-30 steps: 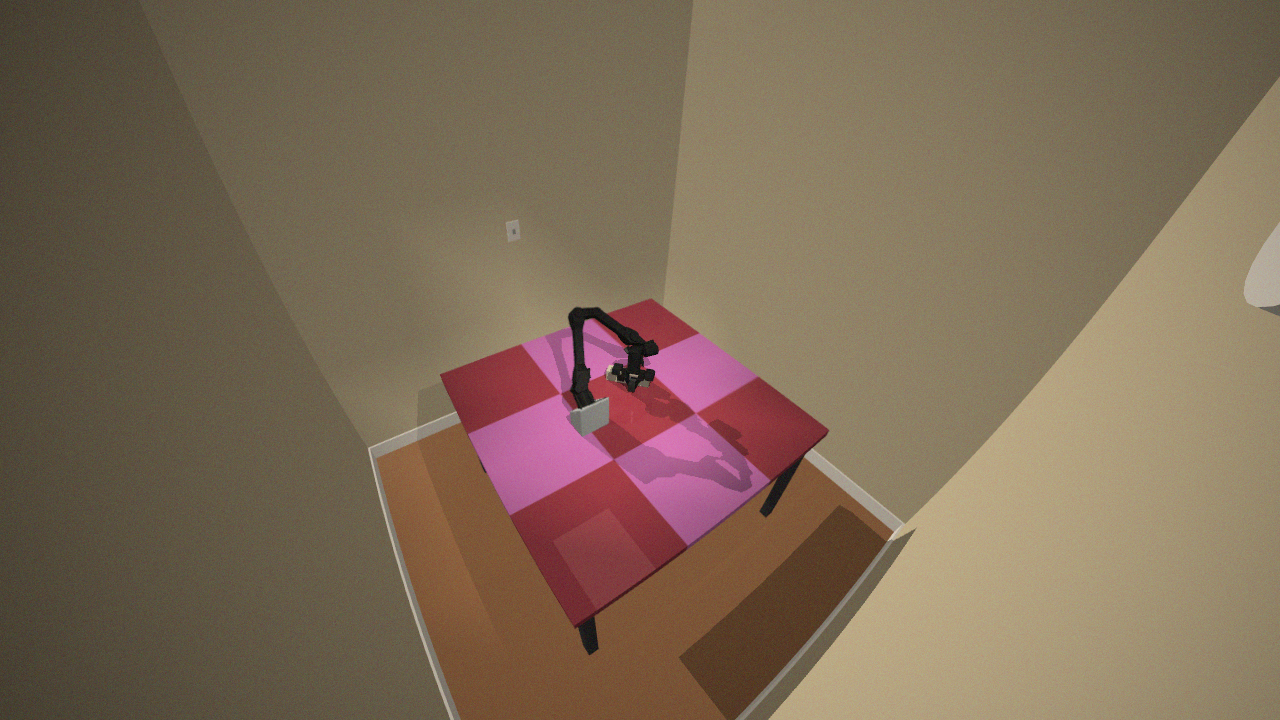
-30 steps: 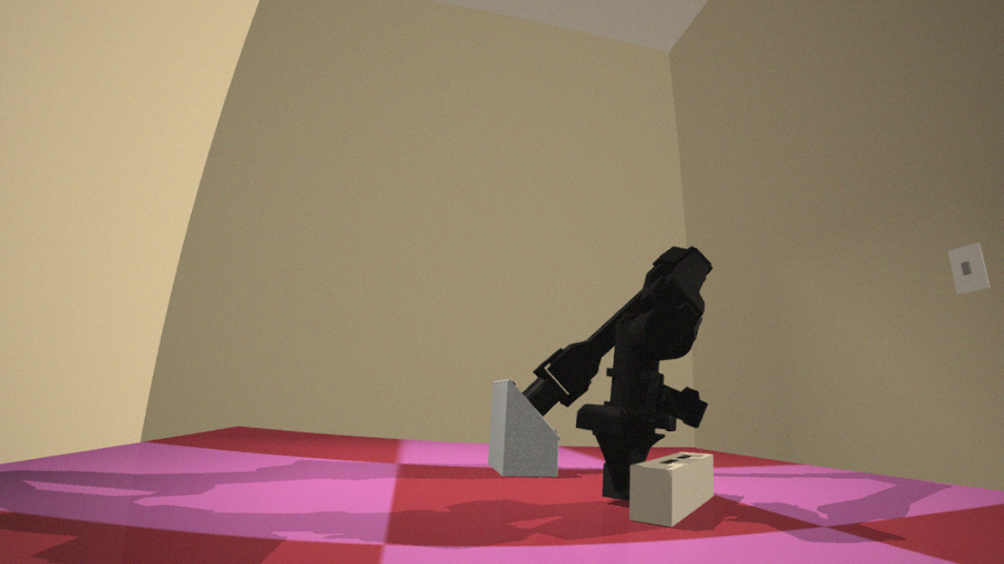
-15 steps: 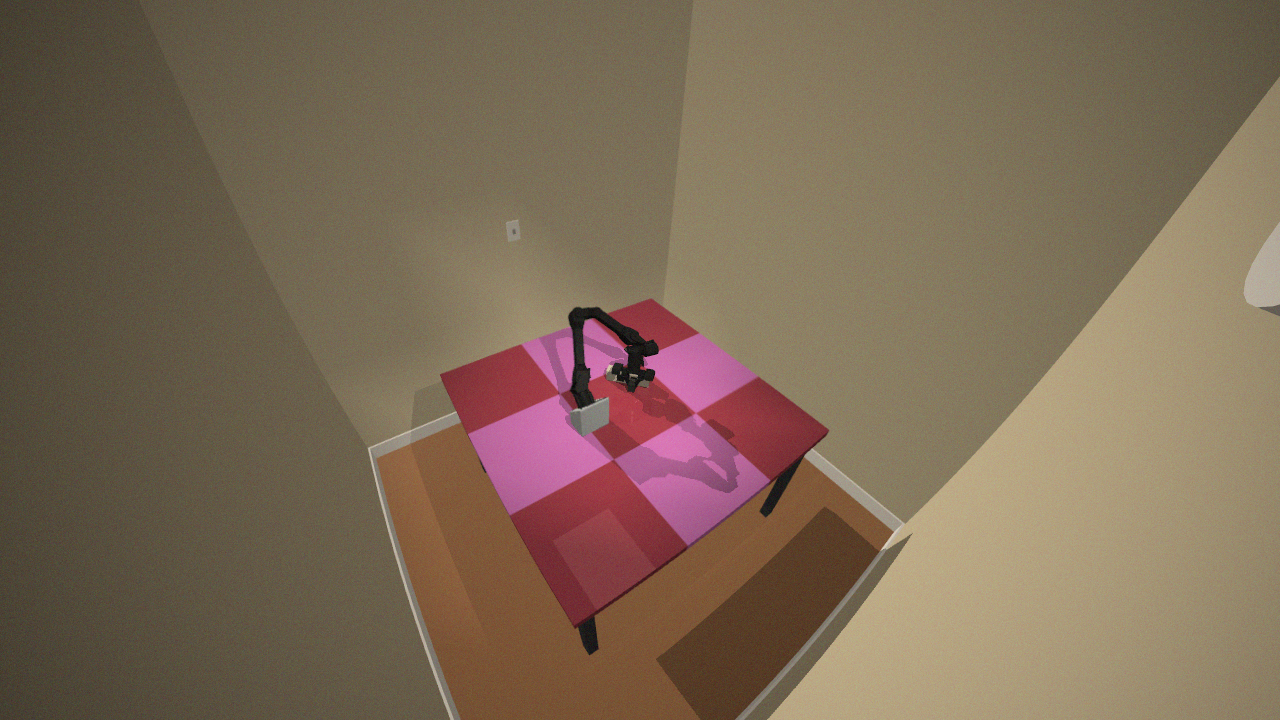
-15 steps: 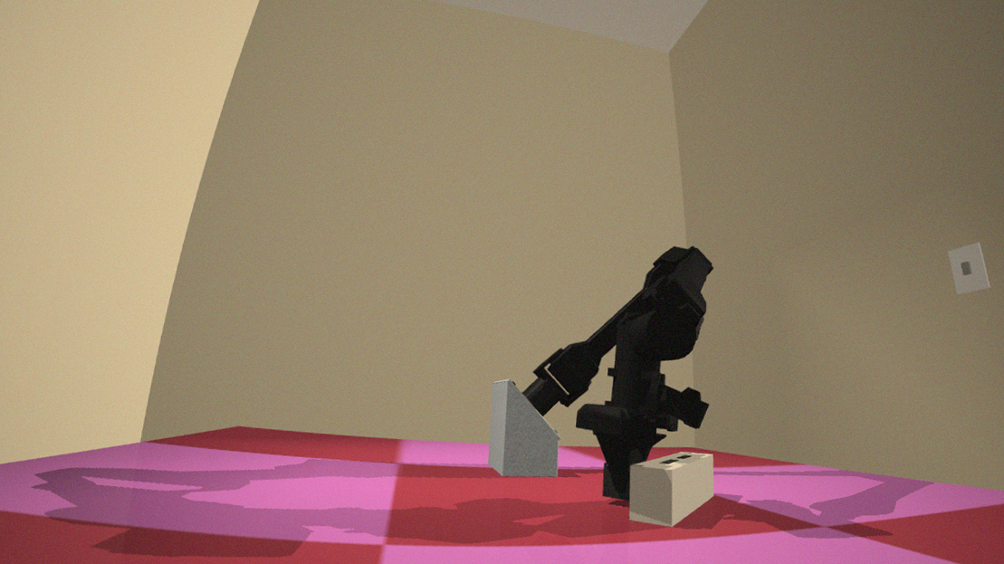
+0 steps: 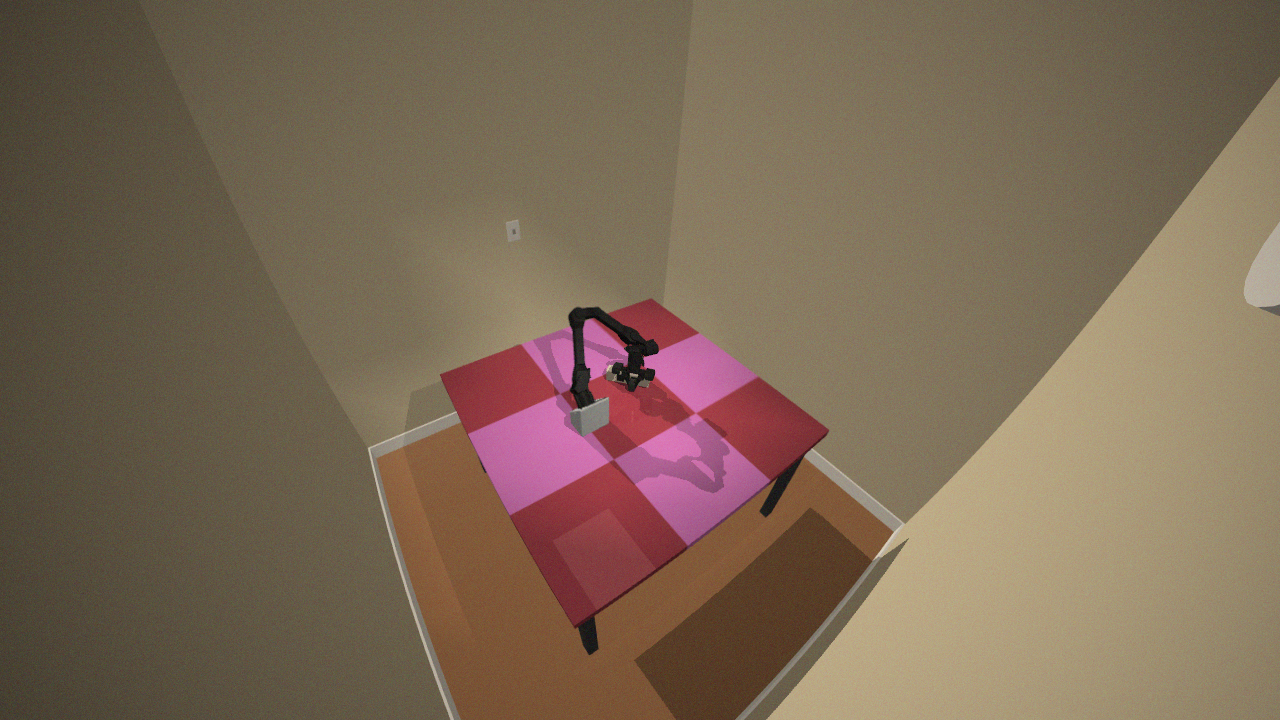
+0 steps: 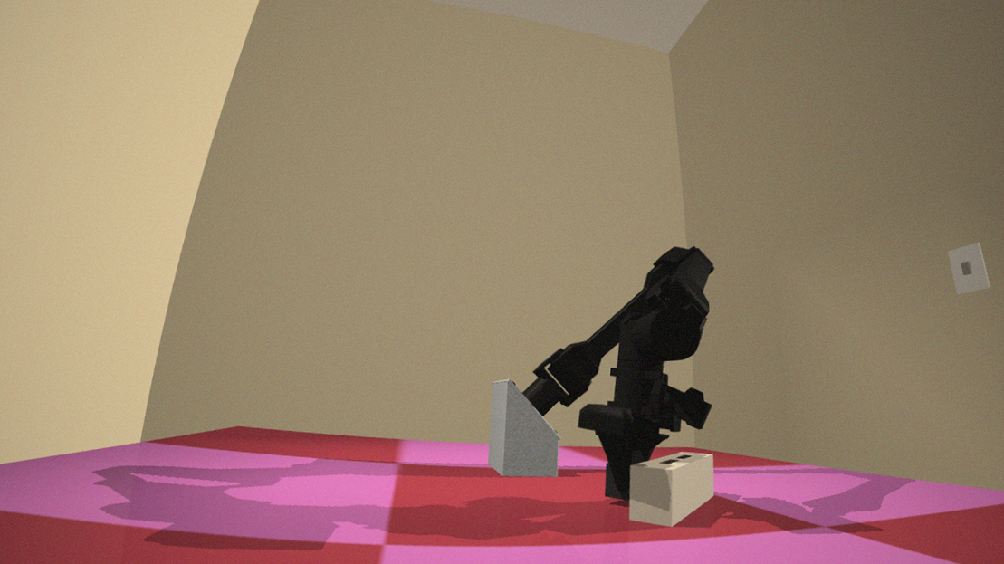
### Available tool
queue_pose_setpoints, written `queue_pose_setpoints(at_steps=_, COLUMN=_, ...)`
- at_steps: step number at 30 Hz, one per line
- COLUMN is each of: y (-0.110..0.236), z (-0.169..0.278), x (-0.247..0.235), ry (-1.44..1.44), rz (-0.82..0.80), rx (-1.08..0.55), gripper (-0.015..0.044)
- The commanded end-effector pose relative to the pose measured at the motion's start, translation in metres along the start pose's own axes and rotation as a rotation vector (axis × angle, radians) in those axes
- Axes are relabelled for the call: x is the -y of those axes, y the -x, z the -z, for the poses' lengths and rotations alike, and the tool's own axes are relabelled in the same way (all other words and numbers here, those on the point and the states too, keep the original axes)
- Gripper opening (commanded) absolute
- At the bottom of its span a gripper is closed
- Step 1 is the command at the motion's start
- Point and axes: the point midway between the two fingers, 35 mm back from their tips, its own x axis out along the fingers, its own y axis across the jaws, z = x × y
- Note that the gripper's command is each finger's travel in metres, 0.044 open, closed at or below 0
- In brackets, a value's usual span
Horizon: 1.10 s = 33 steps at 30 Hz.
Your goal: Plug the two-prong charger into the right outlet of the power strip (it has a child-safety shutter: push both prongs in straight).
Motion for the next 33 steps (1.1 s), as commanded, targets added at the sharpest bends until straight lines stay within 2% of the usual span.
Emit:
queue_pose_setpoints(at_steps=1, y=0.0004, z=-0.0128, x=0.0008, ry=0.025, rz=0.003, rx=0.023, gripper=0.0)
queue_pose_setpoints(at_steps=33, y=0.0008, z=-0.0199, x=0.0002, ry=0.025, rz=0.003, rx=0.023, gripper=0.0)
